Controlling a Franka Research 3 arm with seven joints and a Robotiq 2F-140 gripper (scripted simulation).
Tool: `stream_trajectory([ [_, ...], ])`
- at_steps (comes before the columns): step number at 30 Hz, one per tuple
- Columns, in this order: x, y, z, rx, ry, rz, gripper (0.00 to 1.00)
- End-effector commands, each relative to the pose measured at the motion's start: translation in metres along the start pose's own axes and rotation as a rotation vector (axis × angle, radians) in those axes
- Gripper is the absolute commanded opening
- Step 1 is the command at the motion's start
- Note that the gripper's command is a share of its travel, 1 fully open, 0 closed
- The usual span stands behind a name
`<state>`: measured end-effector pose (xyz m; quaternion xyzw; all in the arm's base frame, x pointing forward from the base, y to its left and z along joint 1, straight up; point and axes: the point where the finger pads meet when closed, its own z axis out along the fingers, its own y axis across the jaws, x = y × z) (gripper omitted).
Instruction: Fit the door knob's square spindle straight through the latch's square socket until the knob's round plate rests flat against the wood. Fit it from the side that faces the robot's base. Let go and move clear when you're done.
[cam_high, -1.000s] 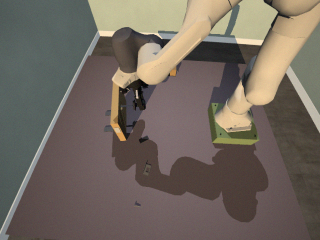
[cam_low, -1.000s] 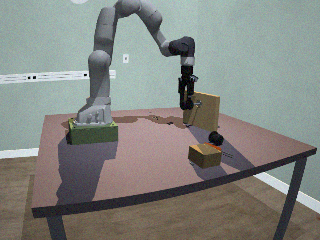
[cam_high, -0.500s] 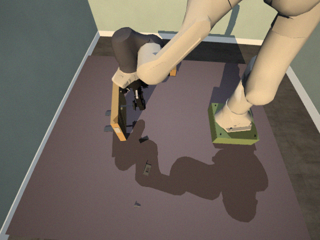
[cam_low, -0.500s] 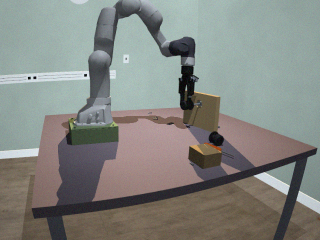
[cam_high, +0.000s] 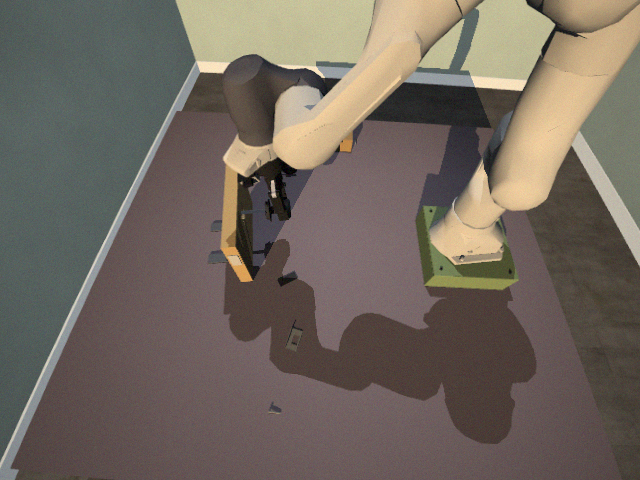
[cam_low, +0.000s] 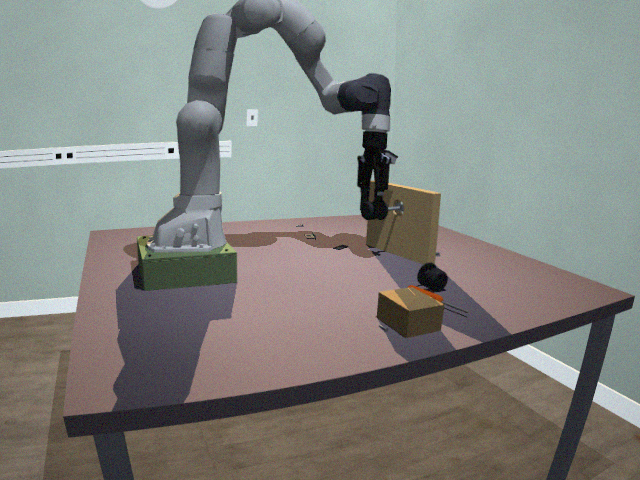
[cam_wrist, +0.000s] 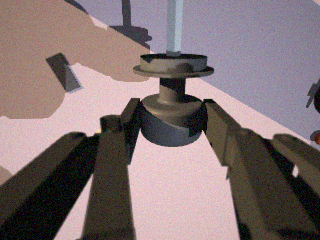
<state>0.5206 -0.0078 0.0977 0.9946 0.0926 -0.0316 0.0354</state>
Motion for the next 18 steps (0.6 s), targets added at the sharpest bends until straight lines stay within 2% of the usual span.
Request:
stream_trajectory([
  [1, 0.0019, -0.0005, -0.0017, -0.002, 0.003, 0.0, 0.42],
  [18, 0.0034, -0.0005, -0.0019, -0.002, 0.003, 0.0, 0.42],
])
